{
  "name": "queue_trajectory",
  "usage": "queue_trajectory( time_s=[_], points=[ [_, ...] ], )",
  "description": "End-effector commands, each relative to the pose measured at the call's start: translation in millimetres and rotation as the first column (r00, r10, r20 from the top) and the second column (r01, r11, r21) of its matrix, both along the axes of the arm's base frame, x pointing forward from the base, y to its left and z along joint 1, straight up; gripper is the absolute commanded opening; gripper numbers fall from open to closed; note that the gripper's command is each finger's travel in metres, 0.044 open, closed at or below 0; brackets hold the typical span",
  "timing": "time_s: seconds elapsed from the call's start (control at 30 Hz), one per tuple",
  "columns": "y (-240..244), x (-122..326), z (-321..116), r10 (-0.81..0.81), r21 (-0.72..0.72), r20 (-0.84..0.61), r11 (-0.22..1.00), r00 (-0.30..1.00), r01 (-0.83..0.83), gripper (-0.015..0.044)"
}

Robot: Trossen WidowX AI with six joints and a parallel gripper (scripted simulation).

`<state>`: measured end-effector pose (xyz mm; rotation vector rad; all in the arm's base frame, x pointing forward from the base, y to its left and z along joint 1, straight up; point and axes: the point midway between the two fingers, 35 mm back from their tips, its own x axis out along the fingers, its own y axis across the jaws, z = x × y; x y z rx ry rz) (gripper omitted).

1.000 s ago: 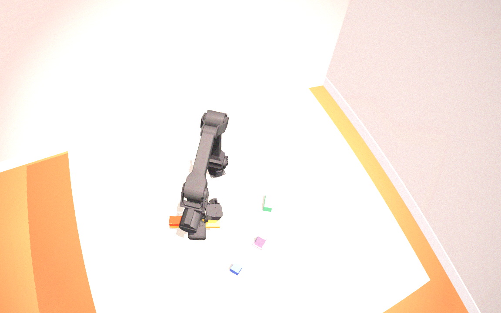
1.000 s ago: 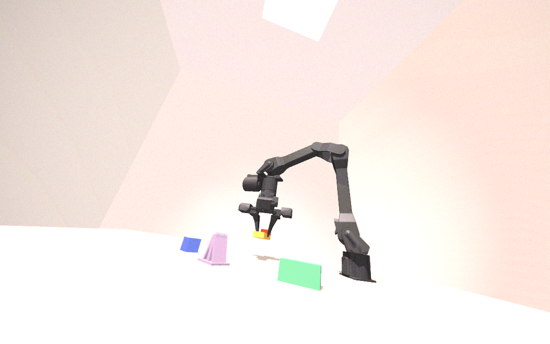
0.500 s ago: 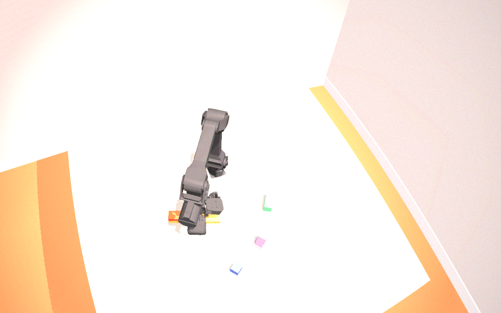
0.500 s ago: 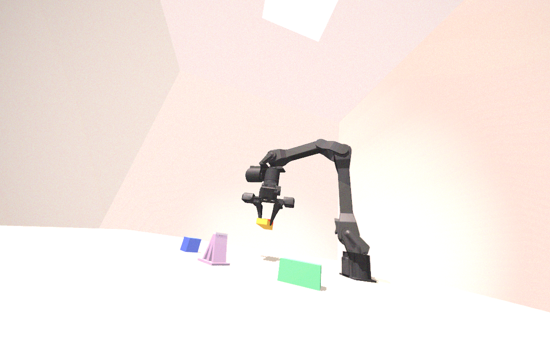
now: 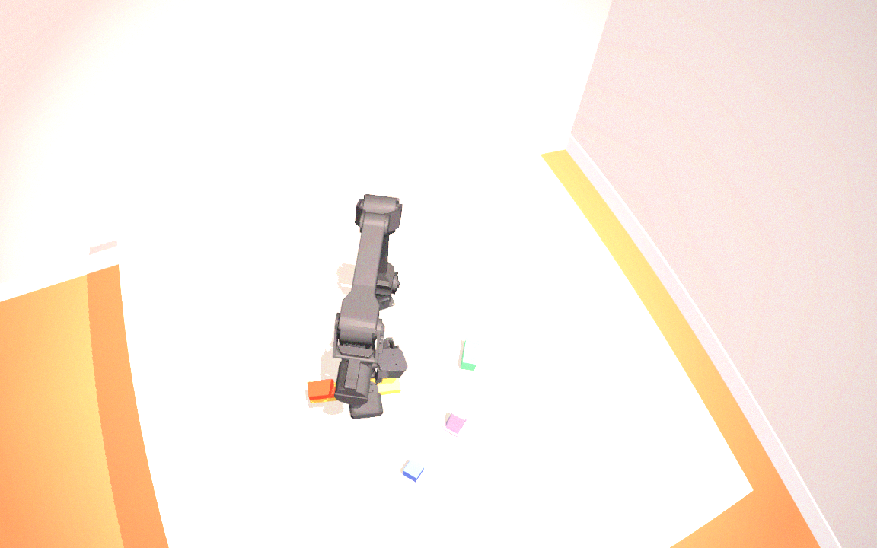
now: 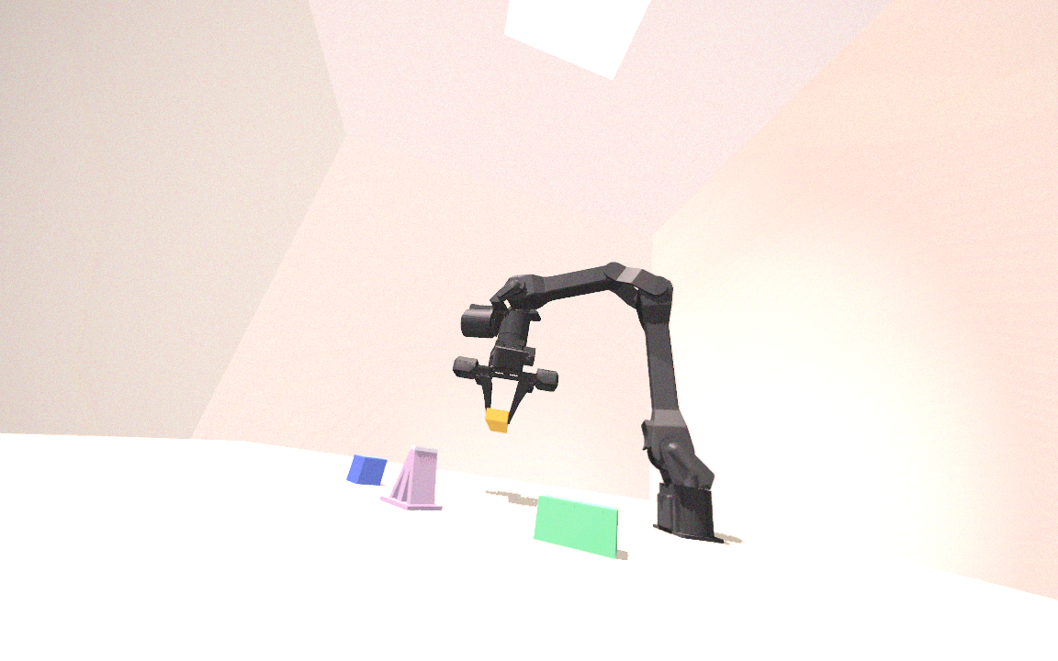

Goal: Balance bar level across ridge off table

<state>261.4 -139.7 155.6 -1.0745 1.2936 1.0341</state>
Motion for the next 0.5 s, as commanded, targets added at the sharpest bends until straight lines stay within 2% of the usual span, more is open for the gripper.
queue_trajectory(
  time_s=[0.0,0.47],
  points=[
    [7.4,10.7,2.0,0.052,0.001,0.004,0.999,0.999,-0.052,0.0000],
    [42.8,43.0,4.2,0.231,0.000,0.005,0.973,0.973,-0.231,0.0000]
  ],
)
